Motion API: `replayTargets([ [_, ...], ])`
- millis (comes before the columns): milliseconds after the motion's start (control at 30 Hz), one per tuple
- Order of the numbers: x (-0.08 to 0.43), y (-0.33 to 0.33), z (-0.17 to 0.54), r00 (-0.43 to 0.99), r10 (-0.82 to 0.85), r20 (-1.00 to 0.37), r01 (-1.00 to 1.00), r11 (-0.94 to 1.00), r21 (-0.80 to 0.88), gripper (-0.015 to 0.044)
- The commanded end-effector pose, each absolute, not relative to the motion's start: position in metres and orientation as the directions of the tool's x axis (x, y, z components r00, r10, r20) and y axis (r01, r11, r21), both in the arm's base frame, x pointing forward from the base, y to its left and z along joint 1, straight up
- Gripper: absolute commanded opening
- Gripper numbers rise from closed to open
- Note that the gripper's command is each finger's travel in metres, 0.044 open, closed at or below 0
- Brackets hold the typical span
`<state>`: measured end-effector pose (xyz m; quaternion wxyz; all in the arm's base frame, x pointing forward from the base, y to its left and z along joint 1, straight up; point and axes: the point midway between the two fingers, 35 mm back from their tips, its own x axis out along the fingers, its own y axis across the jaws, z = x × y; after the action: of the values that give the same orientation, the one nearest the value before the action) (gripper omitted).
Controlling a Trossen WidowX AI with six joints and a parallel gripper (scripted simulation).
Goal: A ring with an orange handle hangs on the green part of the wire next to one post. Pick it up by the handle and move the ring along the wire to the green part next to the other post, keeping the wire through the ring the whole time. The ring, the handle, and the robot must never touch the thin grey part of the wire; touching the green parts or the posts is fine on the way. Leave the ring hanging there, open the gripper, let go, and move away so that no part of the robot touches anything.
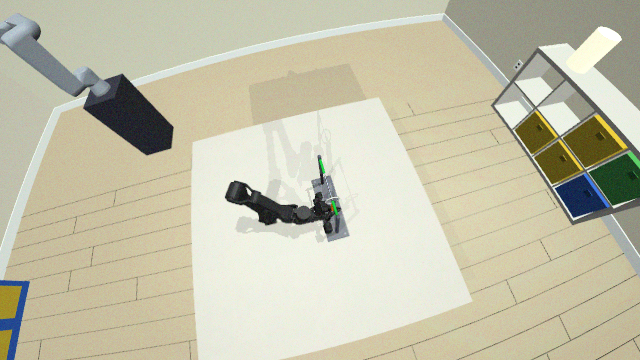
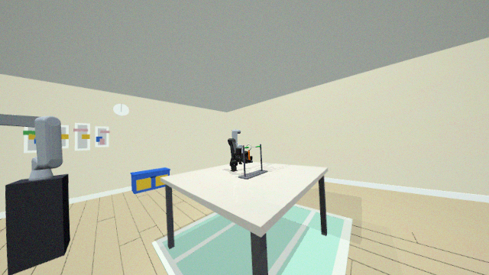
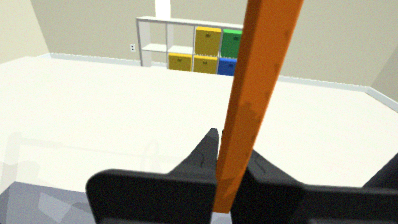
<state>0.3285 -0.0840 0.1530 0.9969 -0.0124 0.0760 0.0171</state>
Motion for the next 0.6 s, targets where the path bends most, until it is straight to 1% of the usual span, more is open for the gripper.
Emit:
replayTargets([
  [0, 0.327, -0.08, 0.151, 0.987, 0.031, -0.158, -0.033, 0.999, -0.013, -0.015],
  [567, 0.327, -0.063, 0.151, 0.986, 0.037, -0.16, -0.039, 0.999, -0.009, -0.015],
])
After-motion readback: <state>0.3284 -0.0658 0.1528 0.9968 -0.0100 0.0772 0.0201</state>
